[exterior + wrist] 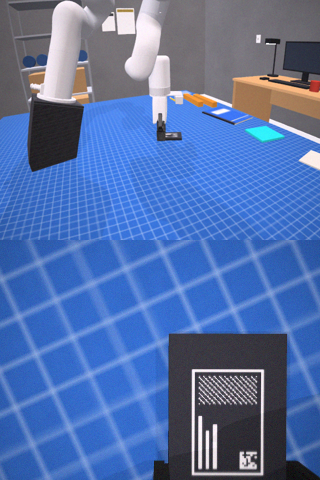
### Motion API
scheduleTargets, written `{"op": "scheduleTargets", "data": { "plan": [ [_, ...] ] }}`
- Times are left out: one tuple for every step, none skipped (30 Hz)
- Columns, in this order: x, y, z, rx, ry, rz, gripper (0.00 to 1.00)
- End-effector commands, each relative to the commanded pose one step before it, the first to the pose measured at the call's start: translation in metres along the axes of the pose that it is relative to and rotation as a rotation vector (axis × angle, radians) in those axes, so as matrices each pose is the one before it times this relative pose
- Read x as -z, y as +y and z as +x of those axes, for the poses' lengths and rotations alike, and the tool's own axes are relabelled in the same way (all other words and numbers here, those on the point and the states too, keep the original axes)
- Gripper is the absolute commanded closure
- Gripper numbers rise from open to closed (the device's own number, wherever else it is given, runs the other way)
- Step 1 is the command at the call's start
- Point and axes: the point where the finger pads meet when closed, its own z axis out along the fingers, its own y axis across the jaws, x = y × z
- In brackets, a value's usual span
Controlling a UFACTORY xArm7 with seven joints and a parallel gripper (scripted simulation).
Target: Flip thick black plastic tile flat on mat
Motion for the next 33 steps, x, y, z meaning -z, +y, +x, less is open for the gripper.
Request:
{"op": "scheduleTargets", "data": {
  "plan": [
    [0.00041, 0.00001, 0.00078, -0.00002, 0.00195, 0.00006, 0.36],
    [0.0, 0.0, 0.0, 0.0, 0.0, 0.0, 0.36],
    [0.0, 0.0, 0.0, 0.0, 0.0, 0.0, 0.36],
    [0.0, 0.0, 0.0, 0.0, 0.0, 0.0, 0.36],
    [0.0, 0.0, 0.0, 0.0, 0.0, 0.0, 0.36],
    [0.0, 0.0, 0.0, 0.0, 0.0, 0.0, 0.36],
    [0.0, 0.0, 0.0, 0.0, 0.0, 0.0, 0.36],
    [0.0, 0.0, 0.0, 0.0, 0.0, 0.0, 0.36],
    [0.0, 0.0, 0.0, 0.0, 0.0, 0.0, 0.36],
    [0.0, 0.0, 0.0, 0.0, 0.0, 0.0, 0.36],
    [0.0, 0.0, 0.0, 0.0, 0.0, 0.0, 0.36],
    [0.0, 0.0, 0.0, 0.0, 0.0, 0.0, 0.36],
    [0.0, 0.0, 0.0, 0.0, 0.0, 0.0, 0.36],
    [0.0, 0.0, 0.0, 0.0, 0.0, 0.0, 0.36],
    [0.0, 0.0, 0.0, 0.0, 0.0, 0.0, 0.36],
    [0.0, 0.0, 0.0, 0.0, 0.0, 0.0, 0.36],
    [0.0, 0.0, 0.0, 0.0, 0.0, 0.0, 0.36],
    [0.0, 0.0, 0.0, 0.0, 0.0, 0.0, 0.36],
    [0.0, 0.0, 0.0, 0.0, 0.0, 0.0, 0.36],
    [0.0, -0.00001, -0.00001, -0.00002, -0.00025, 0.00002, 0.36],
    [-0.00002, -0.00005, -0.00005, -0.00011, -0.00157, 0.00015, 0.36],
    [-0.00004, -0.00011, -0.00011, -0.00024, -0.00378, 0.00035, 0.36],
    [-0.00004, -0.00016, -0.00015, -0.00034, -0.00639, 0.00051, 0.36],
    [0.00003, -0.00018, -0.00013, -0.00034, -0.00897, 0.00054, 0.36],
    [0.00017, -0.00012, -0.00003, -0.00019, -0.01115, 0.00034, 0.36],
    [0.00039, 0.00004, 0.00016, 0.00012, -0.01268, -0.00015, 0.36],
    [0.0007, 0.00029, 0.00043, 0.00054, -0.01343, -0.00092, 0.36],
    [0.00036, 0.0001, 0.00004, 0.00019, -0.01469, -0.00034, 0.36],
    [-0.0001, -0.0003, -0.00042, -0.00039, -0.01544, 0.00084, 0.36],
    [0.0, 0.0, 0.0, 0.0, 0.0, 0.0, 0.36],
    [0.0, 0.0, 0.0, 0.0, 0.0, 0.0, 0.36],
    [0.00022, -0.00011, -0.00007, -0.00009, -0.01399, 0.00028, 0.36],
    [0.00049, 0.00008, 0.00024, 0.00014, -0.01207, -0.00026, 0.36]
  ]
}}
